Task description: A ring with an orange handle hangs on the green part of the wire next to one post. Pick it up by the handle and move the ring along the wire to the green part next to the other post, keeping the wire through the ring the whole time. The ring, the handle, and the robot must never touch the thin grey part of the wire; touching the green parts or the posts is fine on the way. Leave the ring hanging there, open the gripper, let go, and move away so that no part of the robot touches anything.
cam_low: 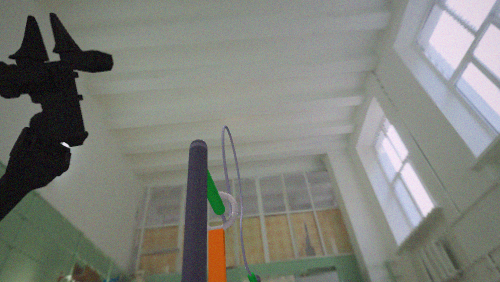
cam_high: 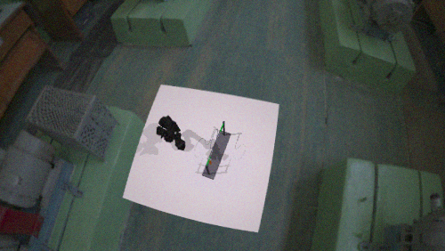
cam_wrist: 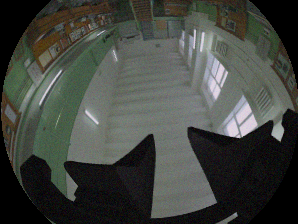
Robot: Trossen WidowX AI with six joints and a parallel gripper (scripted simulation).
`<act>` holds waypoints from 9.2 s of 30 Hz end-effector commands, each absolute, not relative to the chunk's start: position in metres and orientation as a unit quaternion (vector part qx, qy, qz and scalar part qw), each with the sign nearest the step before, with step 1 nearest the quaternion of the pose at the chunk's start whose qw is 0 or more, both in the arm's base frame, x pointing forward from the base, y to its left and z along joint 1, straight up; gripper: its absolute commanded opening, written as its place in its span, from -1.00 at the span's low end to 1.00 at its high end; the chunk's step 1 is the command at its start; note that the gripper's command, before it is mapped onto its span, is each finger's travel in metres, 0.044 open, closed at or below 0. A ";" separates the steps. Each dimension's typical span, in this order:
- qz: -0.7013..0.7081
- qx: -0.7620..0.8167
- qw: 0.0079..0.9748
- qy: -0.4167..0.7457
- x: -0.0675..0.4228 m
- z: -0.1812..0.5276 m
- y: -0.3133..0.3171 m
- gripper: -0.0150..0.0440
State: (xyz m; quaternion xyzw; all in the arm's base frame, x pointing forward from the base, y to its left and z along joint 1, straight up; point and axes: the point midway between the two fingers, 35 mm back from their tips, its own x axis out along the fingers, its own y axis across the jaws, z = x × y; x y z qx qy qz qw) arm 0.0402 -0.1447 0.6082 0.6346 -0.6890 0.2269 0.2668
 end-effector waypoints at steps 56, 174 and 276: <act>-0.066 0.026 0.992 0.104 0.196 0.106 -0.119 0.05; -0.066 -0.002 0.997 0.039 0.318 0.141 -0.132 -1.00; -0.054 0.142 0.988 0.024 0.330 0.157 -0.045 -1.00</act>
